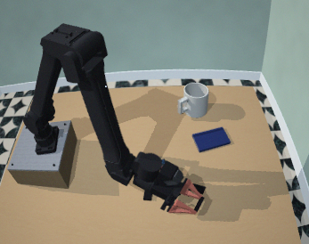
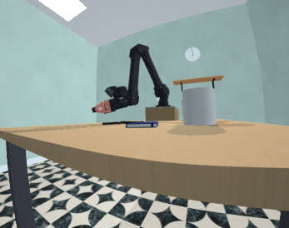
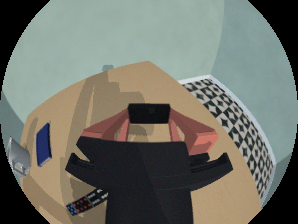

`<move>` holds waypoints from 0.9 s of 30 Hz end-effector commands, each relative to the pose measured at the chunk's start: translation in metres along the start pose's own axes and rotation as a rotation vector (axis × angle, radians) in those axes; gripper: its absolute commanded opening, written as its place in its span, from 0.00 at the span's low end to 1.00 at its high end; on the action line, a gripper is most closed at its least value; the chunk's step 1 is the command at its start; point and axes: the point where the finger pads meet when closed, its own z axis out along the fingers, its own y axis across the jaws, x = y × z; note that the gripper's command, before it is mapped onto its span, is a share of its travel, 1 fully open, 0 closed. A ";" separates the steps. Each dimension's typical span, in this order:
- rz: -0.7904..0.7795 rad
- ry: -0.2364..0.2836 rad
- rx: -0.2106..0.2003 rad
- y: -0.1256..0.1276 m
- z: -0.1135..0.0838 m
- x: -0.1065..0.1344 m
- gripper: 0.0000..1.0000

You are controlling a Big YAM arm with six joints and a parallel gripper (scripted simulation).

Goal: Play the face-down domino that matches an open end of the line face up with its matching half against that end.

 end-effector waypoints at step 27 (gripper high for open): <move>0.007 -0.092 -0.012 0.005 0.025 0.029 0.49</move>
